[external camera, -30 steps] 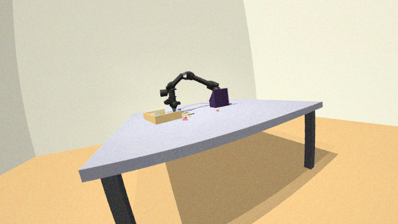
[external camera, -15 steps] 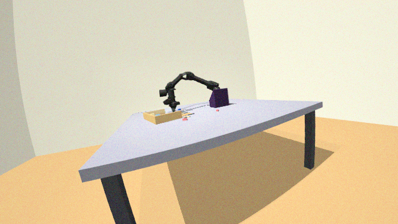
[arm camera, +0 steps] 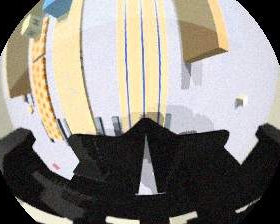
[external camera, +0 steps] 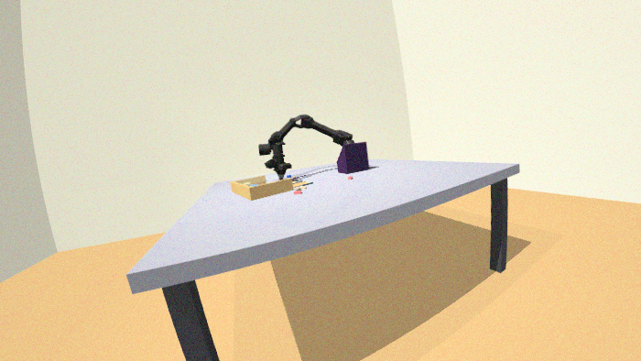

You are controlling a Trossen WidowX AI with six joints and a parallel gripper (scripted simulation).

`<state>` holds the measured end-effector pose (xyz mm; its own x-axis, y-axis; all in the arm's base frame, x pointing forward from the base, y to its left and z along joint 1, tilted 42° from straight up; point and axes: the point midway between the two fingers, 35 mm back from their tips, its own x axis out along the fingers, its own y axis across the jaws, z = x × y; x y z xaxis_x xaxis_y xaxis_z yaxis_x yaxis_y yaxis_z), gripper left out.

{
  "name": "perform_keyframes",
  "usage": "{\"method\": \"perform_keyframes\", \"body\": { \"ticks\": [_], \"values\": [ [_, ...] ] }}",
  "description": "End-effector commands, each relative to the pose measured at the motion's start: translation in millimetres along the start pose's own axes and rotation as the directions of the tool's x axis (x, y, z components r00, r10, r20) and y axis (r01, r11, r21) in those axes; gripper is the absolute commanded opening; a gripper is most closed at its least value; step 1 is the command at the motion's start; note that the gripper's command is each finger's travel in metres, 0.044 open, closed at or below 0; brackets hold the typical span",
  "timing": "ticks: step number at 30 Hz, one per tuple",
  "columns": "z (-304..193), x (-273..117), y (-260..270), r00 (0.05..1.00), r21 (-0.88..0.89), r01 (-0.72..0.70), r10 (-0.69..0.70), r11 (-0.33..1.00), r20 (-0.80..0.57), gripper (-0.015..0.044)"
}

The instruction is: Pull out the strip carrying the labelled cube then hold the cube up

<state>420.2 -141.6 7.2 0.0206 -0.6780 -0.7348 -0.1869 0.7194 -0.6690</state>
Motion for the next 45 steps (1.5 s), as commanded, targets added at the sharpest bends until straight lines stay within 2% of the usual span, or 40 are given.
{"method": "perform_keyframes", "body": {
  "ticks": [1,45],
  "values": [
    [-10.1,5.5,-1.1,1.000,-0.004,-0.005,0.005,1.000,-0.017,0.0000],
    [-76.9,6.0,-3.0,1.000,-0.007,-0.005,0.005,1.000,-0.020,0.0000]
  ]
}}
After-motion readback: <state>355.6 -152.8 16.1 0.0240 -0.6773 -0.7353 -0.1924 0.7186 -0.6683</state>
